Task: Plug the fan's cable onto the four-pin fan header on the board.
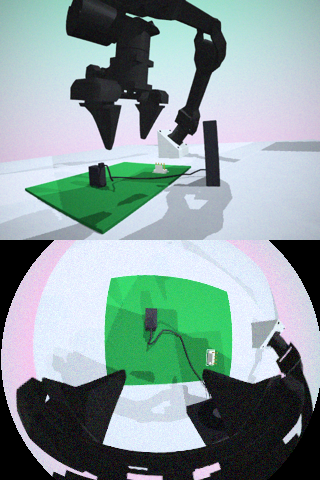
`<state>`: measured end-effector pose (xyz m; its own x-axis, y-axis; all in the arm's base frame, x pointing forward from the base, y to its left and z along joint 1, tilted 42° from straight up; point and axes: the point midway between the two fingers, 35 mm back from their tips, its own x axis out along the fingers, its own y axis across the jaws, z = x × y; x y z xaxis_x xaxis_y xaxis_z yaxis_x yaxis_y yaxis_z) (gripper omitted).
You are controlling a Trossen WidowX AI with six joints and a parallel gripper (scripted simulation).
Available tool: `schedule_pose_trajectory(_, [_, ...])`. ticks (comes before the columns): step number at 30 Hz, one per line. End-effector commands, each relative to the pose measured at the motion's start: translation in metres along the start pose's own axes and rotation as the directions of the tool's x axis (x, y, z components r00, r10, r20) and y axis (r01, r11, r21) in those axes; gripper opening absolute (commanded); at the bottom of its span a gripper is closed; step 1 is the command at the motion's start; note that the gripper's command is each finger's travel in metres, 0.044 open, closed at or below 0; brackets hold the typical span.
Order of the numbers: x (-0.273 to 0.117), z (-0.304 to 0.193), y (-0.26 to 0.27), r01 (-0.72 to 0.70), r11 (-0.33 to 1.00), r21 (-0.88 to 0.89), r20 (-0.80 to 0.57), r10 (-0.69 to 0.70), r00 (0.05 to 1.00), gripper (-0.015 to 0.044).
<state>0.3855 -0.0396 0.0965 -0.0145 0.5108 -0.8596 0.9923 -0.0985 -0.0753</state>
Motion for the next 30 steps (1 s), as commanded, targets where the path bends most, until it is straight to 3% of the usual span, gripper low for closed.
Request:
schedule_pose_trajectory(1, [-0.006,0.000,0.001,-0.040,0.999,-0.020,-0.089,0.038,0.995,0.0440])
schedule_pose_trajectory(5, [-0.015,0.002,0.004,-0.097,0.995,-0.035,-0.176,0.089,0.980,0.0440])
schedule_pose_trajectory(6, [-0.012,0.002,0.004,-0.068,0.997,-0.023,-0.122,0.065,0.990,0.0440])
schedule_pose_trajectory(10, [-0.013,0.005,0.004,-0.070,0.997,-0.021,-0.123,0.067,0.990,0.0440])
schedule_pose_trajectory(18, [-0.059,0.103,0.001,-0.129,0.991,0.046,-0.165,0.135,0.977,0.0440])
schedule_pose_trajectory(26, [-0.056,0.102,0.002,-0.128,0.991,0.045,-0.165,0.134,0.977,0.0440])
schedule_pose_trajectory(30, [-0.029,0.098,0.008,-0.122,0.992,0.038,-0.173,0.127,0.977,0.0440])
